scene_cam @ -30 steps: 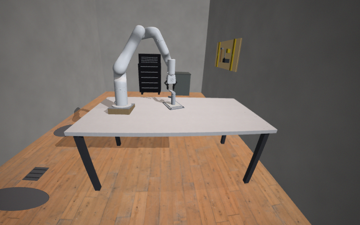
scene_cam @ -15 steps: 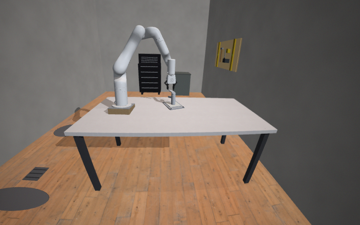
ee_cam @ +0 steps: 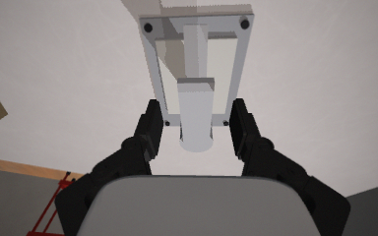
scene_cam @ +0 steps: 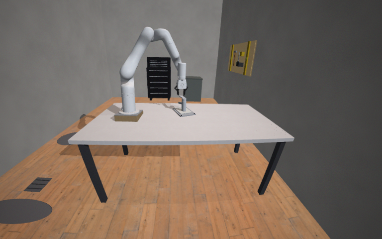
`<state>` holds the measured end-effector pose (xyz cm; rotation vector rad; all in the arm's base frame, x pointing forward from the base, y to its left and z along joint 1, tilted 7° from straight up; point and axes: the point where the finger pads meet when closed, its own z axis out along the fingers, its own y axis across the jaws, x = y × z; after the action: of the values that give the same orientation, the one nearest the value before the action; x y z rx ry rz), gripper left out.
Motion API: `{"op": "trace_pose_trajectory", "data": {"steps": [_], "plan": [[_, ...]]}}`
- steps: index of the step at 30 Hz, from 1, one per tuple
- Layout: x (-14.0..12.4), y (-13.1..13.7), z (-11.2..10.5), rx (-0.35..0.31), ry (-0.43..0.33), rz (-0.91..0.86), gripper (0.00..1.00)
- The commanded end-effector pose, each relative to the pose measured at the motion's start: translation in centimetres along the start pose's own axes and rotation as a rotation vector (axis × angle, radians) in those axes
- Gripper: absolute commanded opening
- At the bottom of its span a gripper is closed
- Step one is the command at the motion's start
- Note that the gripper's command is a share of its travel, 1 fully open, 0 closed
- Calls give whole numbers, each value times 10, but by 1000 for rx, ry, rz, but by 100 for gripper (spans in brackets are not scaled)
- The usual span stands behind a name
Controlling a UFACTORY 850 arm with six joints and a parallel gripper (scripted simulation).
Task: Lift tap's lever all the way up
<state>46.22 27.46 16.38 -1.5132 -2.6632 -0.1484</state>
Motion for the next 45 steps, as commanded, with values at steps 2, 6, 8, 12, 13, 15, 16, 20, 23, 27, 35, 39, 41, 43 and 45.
{"op": "trace_pose_trajectory", "data": {"steps": [2, 6, 8, 12, 13, 15, 16, 20, 23, 27, 35, 39, 41, 43, 45], "plan": [[0, 1, -1, -2, 0, 0, 72], [0, 1, -1, -2, 0, 0, 72], [0, 1, -1, -2, 0, 0, 72], [0, 1, -1, -2, 0, 0, 72], [0, 1, -1, -2, 0, 0, 72], [0, 1, -1, -2, 0, 0, 72], [0, 1, 0, -2, 0, 0, 72], [0, 1, 0, -2, 0, 0, 72], [0, 1, 1, -2, 0, 0, 72], [0, 1, 4, -2, 0, 0, 72], [0, 1, 10, -2, 0, 0, 72], [0, 1, 13, -2, 0, 0, 72], [0, 1, 15, -2, 0, 0, 72], [0, 1, 17, -2, 0, 0, 72], [0, 1, 20, -2, 0, 0, 72]]}}
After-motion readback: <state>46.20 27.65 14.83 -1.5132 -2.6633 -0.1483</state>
